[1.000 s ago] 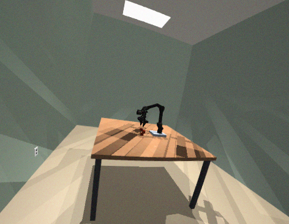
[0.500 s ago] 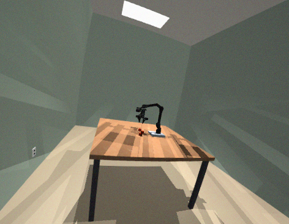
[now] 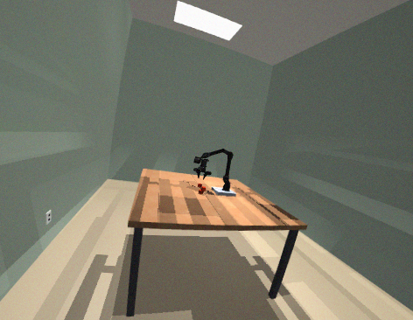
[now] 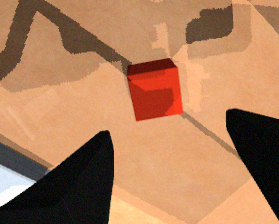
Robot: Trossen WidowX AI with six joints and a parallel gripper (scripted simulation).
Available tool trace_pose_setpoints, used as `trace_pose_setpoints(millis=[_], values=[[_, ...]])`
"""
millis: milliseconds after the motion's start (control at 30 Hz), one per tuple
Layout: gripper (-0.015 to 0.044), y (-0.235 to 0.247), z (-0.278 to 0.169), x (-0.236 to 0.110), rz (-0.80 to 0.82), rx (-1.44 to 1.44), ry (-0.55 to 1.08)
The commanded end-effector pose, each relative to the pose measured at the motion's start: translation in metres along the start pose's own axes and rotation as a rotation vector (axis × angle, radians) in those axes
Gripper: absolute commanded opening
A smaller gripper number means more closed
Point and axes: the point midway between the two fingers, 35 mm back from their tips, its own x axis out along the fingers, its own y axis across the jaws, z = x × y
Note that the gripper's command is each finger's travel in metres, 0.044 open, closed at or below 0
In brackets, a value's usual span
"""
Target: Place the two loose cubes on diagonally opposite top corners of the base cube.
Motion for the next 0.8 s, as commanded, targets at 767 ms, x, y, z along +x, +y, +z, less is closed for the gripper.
trace_pose_setpoints(millis=[767], values=[[0.0265, 0.001, -0.002, 0.055, 0.001, -0.005, 0.002]])
